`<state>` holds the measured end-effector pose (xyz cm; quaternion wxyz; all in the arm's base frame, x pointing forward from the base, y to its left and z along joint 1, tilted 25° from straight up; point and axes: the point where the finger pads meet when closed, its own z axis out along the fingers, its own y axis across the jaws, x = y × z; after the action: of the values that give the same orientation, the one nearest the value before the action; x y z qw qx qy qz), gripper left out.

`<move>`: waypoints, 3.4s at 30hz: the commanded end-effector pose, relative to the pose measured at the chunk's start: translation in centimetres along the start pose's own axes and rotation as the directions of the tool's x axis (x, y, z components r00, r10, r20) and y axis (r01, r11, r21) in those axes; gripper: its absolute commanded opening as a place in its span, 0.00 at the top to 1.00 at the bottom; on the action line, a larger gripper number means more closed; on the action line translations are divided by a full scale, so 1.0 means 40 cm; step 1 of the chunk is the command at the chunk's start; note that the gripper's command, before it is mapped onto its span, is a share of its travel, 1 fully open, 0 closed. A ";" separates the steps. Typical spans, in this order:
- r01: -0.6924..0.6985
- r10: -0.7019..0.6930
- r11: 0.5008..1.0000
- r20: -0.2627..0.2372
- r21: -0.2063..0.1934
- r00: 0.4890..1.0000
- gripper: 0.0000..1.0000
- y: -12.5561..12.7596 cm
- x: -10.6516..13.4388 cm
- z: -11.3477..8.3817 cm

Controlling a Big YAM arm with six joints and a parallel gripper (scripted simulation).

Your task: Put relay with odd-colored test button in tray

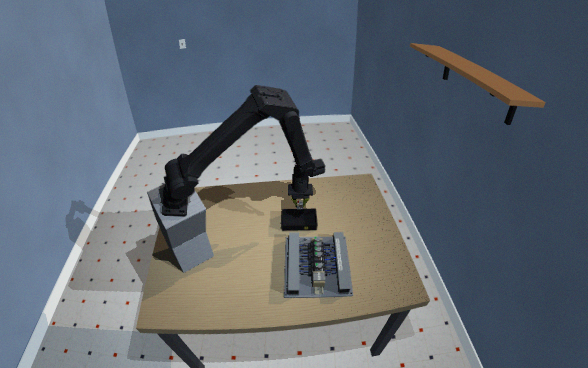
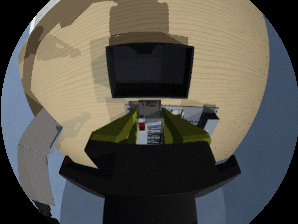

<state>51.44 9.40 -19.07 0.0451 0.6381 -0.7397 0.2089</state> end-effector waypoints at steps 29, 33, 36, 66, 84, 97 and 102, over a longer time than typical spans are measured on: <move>-0.051 0.050 0.998 0.027 0.048 0.998 1.00 -0.052 -0.077 -0.047; -0.051 0.050 0.998 0.027 0.049 0.998 1.00 -0.053 -0.077 -0.048; -0.051 0.050 0.997 0.027 0.049 0.998 1.00 -0.054 -0.076 -0.049; -0.051 0.050 0.998 0.026 0.048 0.998 1.00 -0.053 -0.075 -0.038; -0.038 0.037 0.999 0.014 0.029 0.999 1.00 -0.034 -0.067 0.048; -0.039 0.039 0.999 0.015 0.028 0.999 1.00 -0.037 -0.067 0.126; -0.033 0.033 0.999 0.016 0.028 0.999 1.00 -0.033 -0.072 0.141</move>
<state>52.84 9.53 -24.85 0.0408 0.6252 -0.7500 0.2121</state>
